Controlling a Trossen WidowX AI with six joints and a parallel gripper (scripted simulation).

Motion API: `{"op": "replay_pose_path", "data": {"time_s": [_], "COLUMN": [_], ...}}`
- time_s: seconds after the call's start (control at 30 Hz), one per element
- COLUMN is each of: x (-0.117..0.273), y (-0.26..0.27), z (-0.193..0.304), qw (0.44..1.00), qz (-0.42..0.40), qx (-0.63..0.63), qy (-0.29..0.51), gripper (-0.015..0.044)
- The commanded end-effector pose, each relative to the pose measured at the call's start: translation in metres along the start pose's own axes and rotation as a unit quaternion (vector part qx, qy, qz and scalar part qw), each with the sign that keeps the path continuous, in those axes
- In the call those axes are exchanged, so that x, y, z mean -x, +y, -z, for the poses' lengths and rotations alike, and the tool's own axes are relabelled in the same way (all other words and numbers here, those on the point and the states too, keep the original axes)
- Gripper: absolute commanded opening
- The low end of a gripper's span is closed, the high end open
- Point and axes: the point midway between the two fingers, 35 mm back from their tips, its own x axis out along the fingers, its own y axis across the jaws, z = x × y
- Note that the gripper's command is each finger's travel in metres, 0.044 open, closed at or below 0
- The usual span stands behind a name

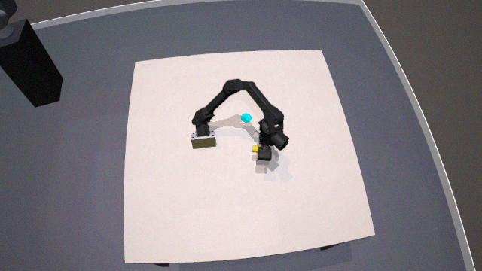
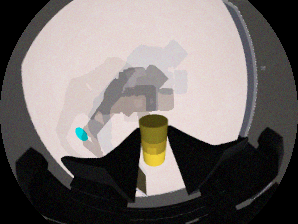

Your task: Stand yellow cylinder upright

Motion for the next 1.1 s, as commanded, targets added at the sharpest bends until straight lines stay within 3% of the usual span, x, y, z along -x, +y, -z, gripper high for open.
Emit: {"op": "replay_pose_path", "data": {"time_s": [0.0,1.07], "x": [0.003,0.021], "y": [0.016,0.116], "z": [0.0,0.017], "qw": [1.0,0.999], "qz": [-0.001,0.001], "qx": [-0.007,-0.045], "qy": [-0.001,-0.01], "gripper": [0.0105,0.0105]}}
